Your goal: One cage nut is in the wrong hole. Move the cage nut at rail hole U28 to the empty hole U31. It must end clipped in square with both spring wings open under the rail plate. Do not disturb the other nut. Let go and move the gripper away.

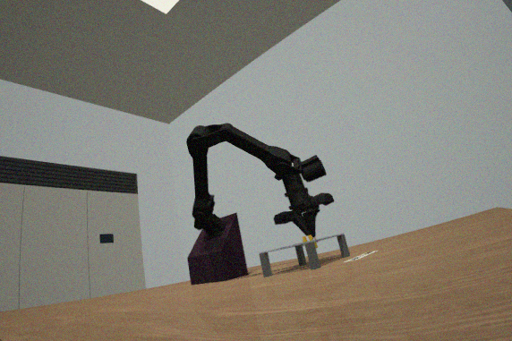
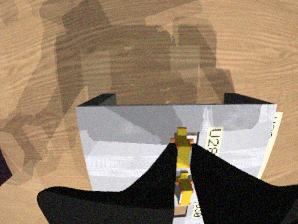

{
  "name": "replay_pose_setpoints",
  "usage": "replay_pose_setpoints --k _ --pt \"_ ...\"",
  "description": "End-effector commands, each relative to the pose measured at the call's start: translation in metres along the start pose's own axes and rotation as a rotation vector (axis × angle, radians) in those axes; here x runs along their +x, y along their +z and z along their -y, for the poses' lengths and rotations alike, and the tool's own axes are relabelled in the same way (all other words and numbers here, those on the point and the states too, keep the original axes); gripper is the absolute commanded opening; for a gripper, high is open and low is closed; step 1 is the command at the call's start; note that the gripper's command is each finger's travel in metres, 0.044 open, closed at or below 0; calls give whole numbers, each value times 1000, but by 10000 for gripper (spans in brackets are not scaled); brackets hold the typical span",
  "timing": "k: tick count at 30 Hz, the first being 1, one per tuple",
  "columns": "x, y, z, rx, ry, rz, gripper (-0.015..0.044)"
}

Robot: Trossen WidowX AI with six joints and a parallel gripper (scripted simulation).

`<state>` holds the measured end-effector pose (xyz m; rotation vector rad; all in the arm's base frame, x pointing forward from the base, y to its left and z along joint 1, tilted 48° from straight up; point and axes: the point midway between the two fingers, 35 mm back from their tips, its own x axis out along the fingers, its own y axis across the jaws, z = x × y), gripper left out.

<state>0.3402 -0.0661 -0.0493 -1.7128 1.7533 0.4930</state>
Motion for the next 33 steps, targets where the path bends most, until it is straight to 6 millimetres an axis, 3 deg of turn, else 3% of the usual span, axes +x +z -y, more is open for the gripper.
replay_pose_setpoints --k 1,33 --pt "0 0 -1 -6 -7 -4 25" --pt "0 -1 -3 -7 -43 -4 25"
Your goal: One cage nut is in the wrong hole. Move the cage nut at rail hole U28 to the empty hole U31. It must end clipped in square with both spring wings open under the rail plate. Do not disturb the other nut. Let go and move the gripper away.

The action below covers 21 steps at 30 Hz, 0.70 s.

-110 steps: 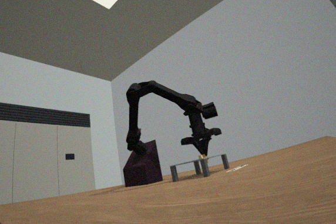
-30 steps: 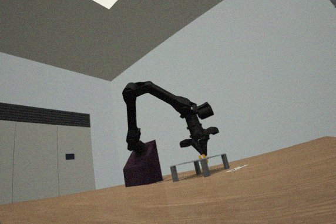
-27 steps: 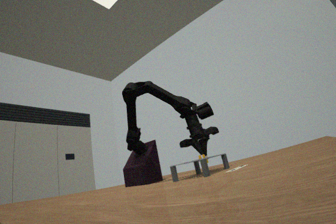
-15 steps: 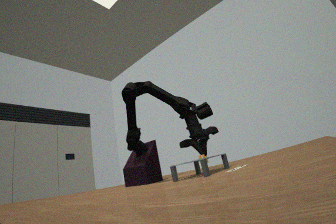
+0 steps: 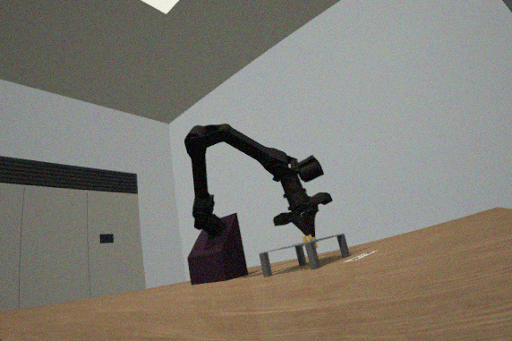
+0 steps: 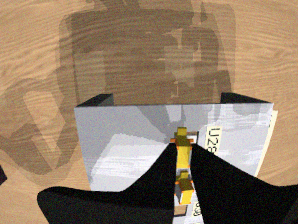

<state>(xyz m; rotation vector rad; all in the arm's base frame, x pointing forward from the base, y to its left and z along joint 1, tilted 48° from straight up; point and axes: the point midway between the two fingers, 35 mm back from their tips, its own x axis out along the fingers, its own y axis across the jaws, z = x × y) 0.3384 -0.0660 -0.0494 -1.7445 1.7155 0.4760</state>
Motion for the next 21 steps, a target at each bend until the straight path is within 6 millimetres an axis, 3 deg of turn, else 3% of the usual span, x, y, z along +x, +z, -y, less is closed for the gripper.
replay_pose_setpoints --k 1,21 --pt "0 -1 -1 -6 -4 -4 25" --pt "0 0 -2 -7 -28 -4 25"
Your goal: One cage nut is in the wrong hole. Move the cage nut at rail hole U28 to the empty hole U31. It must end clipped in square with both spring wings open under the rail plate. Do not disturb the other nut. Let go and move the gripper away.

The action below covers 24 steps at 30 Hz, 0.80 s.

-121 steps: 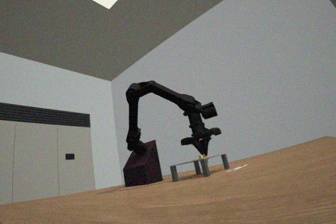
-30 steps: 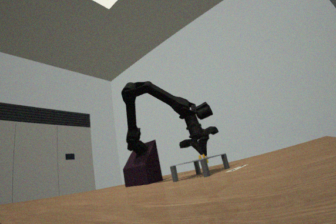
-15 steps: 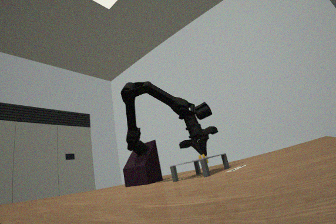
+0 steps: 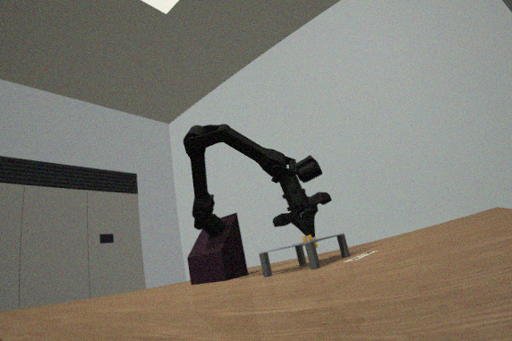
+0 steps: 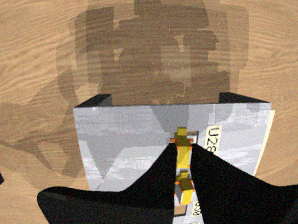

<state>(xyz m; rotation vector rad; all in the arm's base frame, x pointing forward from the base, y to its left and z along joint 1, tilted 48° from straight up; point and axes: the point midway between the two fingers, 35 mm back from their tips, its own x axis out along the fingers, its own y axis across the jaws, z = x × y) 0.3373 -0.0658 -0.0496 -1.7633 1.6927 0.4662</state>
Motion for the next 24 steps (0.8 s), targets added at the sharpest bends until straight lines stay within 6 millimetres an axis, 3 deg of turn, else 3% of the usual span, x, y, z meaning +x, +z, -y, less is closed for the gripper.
replay_pose_setpoints --k 1,24 --pt "0 0 -1 -6 -6 -4 25" --pt "0 0 -2 -6 -38 -4 25"
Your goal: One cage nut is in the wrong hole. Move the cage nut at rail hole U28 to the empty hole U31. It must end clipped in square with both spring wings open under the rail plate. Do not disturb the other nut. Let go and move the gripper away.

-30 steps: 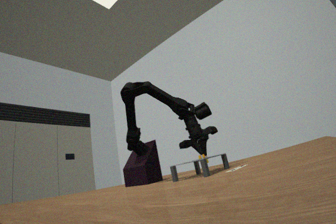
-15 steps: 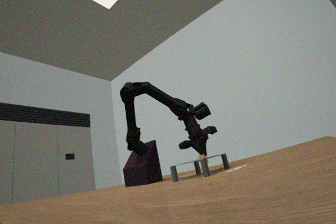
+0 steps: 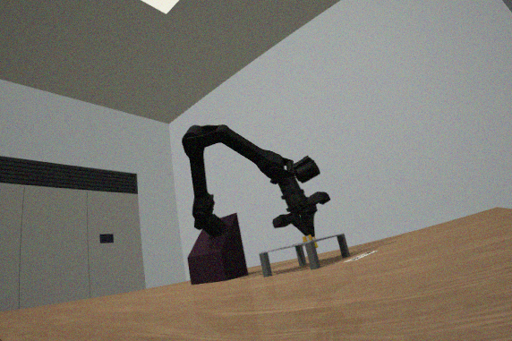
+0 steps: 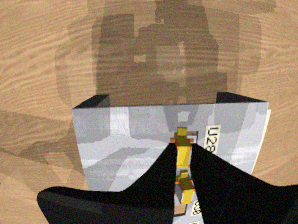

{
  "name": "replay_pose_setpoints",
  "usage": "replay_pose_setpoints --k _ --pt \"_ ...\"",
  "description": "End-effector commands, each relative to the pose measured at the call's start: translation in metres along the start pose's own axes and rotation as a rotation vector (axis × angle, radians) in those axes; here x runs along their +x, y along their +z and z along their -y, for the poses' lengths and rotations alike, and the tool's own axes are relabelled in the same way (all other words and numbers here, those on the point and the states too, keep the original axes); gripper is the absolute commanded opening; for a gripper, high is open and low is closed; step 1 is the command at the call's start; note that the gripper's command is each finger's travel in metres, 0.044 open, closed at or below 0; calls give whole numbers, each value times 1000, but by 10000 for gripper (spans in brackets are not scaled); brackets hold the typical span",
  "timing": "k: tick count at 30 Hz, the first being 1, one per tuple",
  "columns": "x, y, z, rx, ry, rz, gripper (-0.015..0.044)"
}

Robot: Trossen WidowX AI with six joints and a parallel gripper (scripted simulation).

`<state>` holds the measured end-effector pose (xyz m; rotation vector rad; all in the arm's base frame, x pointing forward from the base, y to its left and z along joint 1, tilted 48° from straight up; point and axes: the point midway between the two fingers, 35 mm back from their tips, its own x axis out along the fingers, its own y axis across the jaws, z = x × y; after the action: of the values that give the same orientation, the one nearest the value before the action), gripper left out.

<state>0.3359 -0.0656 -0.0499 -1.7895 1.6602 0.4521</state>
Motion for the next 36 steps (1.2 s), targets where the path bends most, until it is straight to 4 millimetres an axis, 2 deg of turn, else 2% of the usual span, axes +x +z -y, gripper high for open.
replay_pose_setpoints --k 1,36 --pt "0 -1 -1 -6 -7 -4 25" --pt "0 -1 -3 -6 -58 -4 25"
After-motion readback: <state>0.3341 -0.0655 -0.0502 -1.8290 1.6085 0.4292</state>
